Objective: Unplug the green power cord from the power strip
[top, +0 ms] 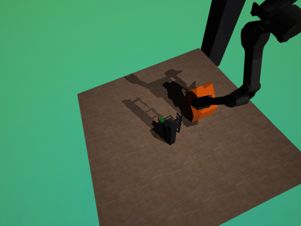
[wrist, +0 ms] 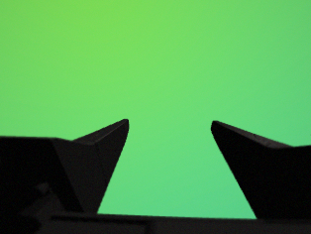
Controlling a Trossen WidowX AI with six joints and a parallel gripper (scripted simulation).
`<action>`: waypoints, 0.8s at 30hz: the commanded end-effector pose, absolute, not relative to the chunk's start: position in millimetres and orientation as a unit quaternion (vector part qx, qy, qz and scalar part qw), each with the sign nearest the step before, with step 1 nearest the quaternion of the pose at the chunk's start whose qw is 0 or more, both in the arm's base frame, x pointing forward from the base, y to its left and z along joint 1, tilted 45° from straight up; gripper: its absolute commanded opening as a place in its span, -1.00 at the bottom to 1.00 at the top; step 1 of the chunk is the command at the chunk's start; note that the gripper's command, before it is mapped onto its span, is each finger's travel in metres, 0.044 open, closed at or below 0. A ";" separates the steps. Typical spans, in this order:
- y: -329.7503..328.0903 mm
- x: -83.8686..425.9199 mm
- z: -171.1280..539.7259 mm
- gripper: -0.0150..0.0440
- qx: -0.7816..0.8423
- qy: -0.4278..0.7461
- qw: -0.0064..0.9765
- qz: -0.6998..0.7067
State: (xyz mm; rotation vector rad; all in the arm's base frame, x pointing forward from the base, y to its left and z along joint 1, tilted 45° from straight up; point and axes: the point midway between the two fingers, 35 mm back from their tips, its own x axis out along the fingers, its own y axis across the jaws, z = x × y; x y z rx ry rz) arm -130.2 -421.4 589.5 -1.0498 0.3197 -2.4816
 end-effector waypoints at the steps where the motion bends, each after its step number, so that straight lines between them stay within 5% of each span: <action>1: -422.2 -129.5 589.0 0.78 -0.378 0.115 0.214 -0.893; 9: -473.7 -75.8 548.8 0.06 -0.362 0.122 0.343 -0.858; 24: -544.9 106.8 388.9 0.05 -0.215 0.164 0.675 -0.686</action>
